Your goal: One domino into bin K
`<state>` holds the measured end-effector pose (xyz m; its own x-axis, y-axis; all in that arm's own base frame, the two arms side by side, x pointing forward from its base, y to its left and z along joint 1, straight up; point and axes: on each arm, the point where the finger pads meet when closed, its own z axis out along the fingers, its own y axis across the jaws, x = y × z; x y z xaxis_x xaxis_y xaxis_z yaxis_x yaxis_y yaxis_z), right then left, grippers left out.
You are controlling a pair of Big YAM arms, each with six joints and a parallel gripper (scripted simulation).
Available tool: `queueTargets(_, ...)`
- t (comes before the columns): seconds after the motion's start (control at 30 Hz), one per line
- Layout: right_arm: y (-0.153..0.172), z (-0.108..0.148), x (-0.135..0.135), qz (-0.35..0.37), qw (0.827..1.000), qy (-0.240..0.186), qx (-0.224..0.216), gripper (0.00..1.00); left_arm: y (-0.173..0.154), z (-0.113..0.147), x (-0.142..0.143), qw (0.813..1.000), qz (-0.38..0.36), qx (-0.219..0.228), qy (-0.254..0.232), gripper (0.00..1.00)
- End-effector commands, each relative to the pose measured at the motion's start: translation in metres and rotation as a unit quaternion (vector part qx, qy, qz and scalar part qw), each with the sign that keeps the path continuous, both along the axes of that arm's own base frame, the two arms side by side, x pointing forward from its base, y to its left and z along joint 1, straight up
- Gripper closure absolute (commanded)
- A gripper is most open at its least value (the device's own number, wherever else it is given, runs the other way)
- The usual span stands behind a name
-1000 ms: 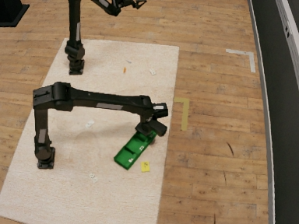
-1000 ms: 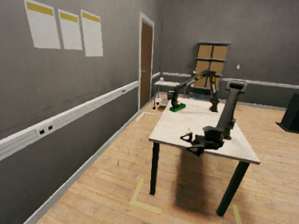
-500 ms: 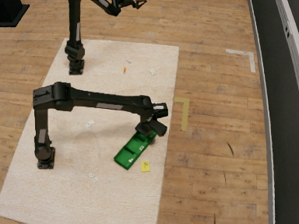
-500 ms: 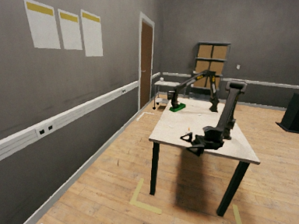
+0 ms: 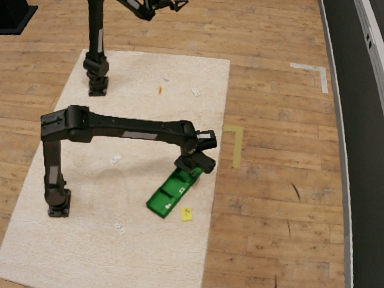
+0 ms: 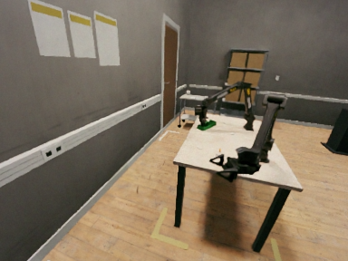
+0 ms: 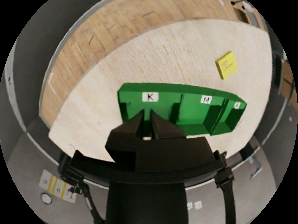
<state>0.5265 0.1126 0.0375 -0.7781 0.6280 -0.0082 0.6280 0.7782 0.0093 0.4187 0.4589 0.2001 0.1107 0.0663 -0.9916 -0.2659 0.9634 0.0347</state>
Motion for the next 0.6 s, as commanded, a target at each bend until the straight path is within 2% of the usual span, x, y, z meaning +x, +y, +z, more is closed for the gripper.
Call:
queueTargets(0.0, -0.002, 0.025, 0.013, -0.006, 1.0, -0.017, 0.004, 0.91, 0.009, 0.008, -0.006, 1.0, 0.008, 0.008, -0.005, 0.0)
queueTargets(0.03, -0.001, 0.036, 0.019, -0.006, 1.0, -0.028, 0.006, 0.91, 0.009, 0.008, -0.006, 1.0, 0.008, 0.008, -0.005, 0.0)
queueTargets(0.2, -0.002, 0.033, 0.016, -0.006, 1.0, -0.02, 0.005, 0.91, 0.009, 0.008, -0.006, 1.0, 0.008, 0.008, -0.005, 0.0)
queueTargets(0.23, -0.006, 0.001, -0.006, -0.006, 1.0, 0.019, -0.003, 0.91, 0.009, 0.008, -0.006, 1.0, 0.008, 0.008, -0.005, 0.0)
queueTargets(0.27, -0.006, 0.005, -0.002, -0.006, 1.0, 0.015, -0.003, 0.91, 0.009, 0.008, -0.006, 1.0, 0.008, 0.008, -0.005, 0.0)
queueTargets(0.4, -0.001, 0.05, 0.019, -0.006, 1.0, -0.03, 0.007, 0.91, 0.009, 0.008, -0.006, 1.0, 0.008, 0.008, -0.005, 0.0)
queueTargets(0.57, -0.001, 0.071, 0.018, -0.006, 1.0, -0.03, 0.007, 0.91, 0.009, 0.008, -0.006, 1.0, 0.008, 0.008, -0.005, 0.0)
